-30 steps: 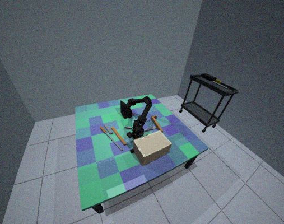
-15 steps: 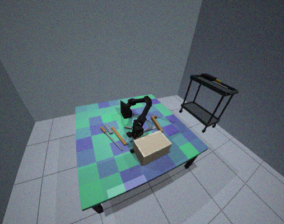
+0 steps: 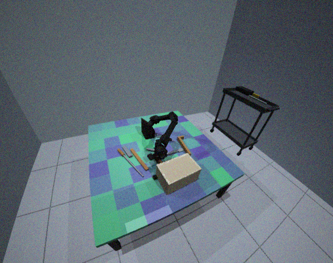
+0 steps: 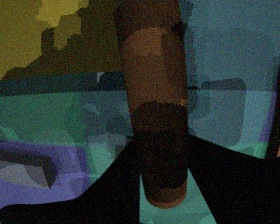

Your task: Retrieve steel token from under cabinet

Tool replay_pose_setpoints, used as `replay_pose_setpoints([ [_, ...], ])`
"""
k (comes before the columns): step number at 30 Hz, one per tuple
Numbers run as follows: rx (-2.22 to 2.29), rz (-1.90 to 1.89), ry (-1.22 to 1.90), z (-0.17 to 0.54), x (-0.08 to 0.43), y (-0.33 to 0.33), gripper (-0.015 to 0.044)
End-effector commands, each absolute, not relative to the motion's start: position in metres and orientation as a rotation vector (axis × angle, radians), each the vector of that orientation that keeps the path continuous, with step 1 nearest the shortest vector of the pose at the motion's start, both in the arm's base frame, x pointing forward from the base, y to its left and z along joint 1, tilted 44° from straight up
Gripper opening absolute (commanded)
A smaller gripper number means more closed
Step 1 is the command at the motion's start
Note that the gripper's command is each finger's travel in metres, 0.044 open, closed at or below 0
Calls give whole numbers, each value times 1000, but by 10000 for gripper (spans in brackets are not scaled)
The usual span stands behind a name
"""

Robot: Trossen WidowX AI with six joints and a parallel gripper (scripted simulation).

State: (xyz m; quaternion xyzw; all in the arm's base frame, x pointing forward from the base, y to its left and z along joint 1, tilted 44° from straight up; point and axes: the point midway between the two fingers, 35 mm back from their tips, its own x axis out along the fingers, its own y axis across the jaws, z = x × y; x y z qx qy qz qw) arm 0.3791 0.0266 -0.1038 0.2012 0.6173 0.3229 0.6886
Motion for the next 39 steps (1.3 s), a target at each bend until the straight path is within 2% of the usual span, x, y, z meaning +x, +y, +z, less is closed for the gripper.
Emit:
replay_pose_setpoints([
  [1, 450, 728, 1379, -105, 374, 27, 0],
  [39, 451, 727, 1381, -114, 332, 20, 0],
])
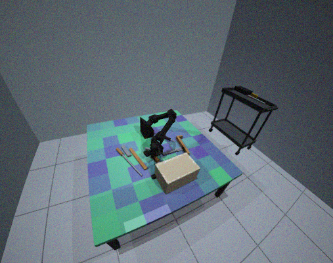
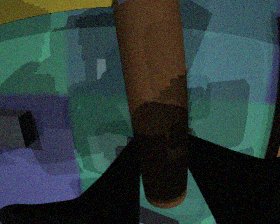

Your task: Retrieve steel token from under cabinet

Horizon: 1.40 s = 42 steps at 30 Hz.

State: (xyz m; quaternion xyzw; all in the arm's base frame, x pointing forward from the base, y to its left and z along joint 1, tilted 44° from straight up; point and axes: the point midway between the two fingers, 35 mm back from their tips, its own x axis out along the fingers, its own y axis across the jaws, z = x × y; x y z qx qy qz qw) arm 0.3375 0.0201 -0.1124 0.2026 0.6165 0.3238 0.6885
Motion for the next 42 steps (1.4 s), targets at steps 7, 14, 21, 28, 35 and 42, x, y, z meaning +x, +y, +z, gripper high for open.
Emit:
replay_pose_setpoints([
  [7, 451, 727, 1382, -116, 324, 19, 0],
  [14, 451, 727, 1382, -117, 316, 17, 0],
  [21, 451, 727, 1383, -119, 307, 16, 0],
  [28, 451, 727, 1383, -121, 298, 14, 0],
  [35, 451, 726, 1384, -123, 289, 13, 0],
  [42, 451, 726, 1384, -125, 279, 11, 0],
])
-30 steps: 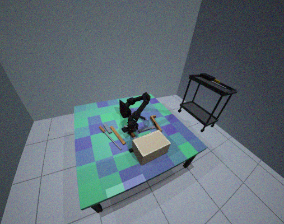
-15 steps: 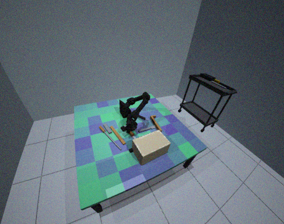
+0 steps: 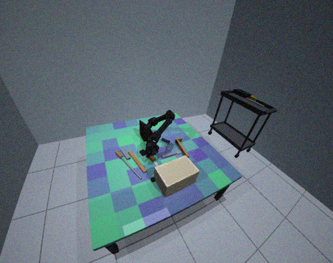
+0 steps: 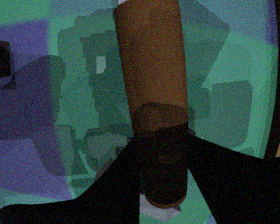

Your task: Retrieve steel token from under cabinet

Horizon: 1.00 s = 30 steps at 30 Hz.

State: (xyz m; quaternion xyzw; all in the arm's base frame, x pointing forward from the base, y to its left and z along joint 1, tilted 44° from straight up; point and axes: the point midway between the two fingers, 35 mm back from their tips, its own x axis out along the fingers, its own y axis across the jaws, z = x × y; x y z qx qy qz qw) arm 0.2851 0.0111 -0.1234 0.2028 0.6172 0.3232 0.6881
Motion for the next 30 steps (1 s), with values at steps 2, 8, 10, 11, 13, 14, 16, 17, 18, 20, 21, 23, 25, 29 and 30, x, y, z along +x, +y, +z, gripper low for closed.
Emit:
replay_pose_setpoints([
  [2, 451, 726, 1384, -125, 276, 11, 0],
  [8, 451, 726, 1385, -127, 268, 9, 0],
  [10, 451, 726, 1385, -128, 265, 9, 0],
  [11, 451, 726, 1385, -128, 263, 8, 0],
  [13, 451, 726, 1385, -129, 260, 8, 0],
  [14, 451, 726, 1385, -129, 259, 8, 0],
  [16, 451, 725, 1386, -130, 256, 7, 0],
  [17, 451, 725, 1386, -130, 254, 7, 0],
  [18, 451, 725, 1386, -131, 253, 6, 0],
  [20, 451, 725, 1386, -131, 250, 6, 0],
  [21, 451, 725, 1386, -132, 248, 5, 0],
  [23, 451, 725, 1386, -132, 245, 5, 0],
  [25, 451, 725, 1386, -133, 242, 4, 0],
  [29, 451, 725, 1387, -134, 235, 3, 0],
  [30, 451, 725, 1387, -135, 233, 3, 0],
])
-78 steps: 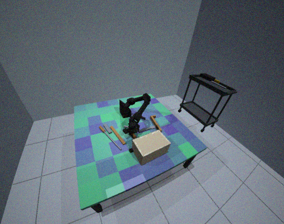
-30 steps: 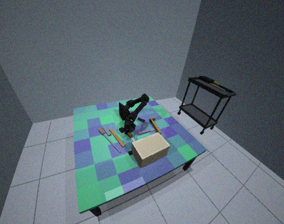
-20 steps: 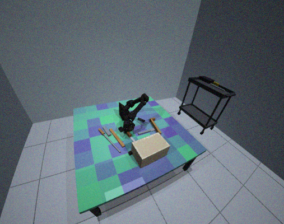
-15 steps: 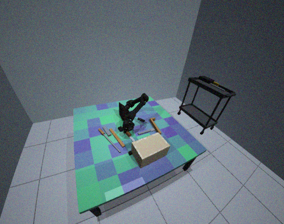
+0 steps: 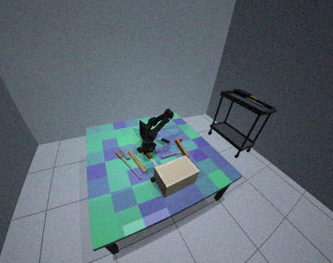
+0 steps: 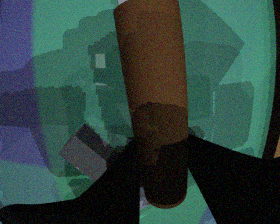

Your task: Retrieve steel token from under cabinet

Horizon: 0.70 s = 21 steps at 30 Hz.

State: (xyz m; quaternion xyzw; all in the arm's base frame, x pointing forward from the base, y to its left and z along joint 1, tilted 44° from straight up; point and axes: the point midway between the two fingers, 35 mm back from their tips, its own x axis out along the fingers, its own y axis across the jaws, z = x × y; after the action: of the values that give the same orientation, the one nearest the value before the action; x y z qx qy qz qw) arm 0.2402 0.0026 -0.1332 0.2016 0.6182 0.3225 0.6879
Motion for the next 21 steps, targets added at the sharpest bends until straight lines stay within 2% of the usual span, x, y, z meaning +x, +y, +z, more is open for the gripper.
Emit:
replay_pose_setpoints([
  [1, 451, 725, 1387, -135, 232, 2, 0],
  [21, 448, 726, 1385, -141, 232, -11, 0],
])
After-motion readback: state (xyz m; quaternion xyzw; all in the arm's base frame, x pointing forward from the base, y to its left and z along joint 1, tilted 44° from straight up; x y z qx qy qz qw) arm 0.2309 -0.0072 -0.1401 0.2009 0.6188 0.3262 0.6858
